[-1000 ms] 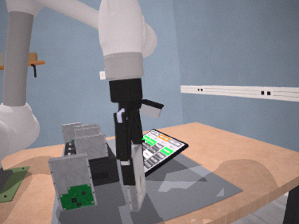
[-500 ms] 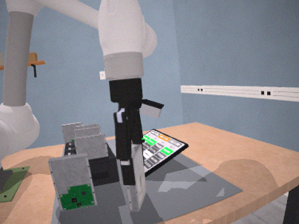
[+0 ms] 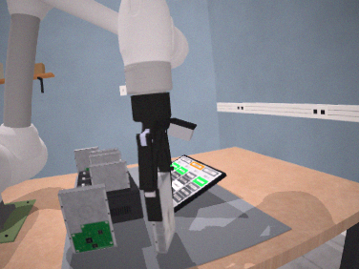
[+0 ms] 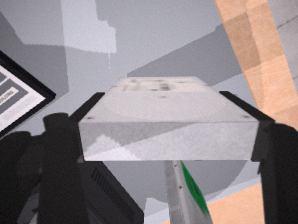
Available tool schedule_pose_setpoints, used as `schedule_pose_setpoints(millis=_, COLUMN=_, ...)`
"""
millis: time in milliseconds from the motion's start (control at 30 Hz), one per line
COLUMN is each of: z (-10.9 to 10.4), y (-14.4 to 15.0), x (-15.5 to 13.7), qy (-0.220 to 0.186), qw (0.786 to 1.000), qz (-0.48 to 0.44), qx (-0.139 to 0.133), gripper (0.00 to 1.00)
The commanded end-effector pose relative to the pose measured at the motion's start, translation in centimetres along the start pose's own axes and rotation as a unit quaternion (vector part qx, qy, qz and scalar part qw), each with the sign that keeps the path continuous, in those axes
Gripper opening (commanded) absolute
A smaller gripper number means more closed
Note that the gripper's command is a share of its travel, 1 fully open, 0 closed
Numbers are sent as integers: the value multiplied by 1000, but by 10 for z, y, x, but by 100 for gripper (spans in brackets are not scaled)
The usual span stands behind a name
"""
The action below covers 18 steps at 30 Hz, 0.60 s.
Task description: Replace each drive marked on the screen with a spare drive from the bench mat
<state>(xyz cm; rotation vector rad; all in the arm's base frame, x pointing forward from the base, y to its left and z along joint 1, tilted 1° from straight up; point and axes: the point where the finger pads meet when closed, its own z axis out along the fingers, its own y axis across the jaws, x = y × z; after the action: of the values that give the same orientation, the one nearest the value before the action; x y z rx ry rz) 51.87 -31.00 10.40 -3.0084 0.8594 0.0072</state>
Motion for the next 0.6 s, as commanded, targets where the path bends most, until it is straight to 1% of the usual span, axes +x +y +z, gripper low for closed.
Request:
schedule_pose_setpoints(millis=0, z=-4, y=0, x=0, qy=1, qw=1000, qz=0, qx=0, gripper=10)
schedule_pose_setpoints(millis=333, z=-20, y=0, x=0, qy=1, qw=1000, qz=0, qx=0, gripper=10)
schedule_pose_setpoints(millis=400, z=-20, y=0, x=0, qy=1, qw=1000, qz=0, qx=0, gripper=10)
schedule_pose_setpoints(millis=567, z=-33, y=0, x=0, qy=1, qw=1000, qz=0, qx=0, gripper=10)
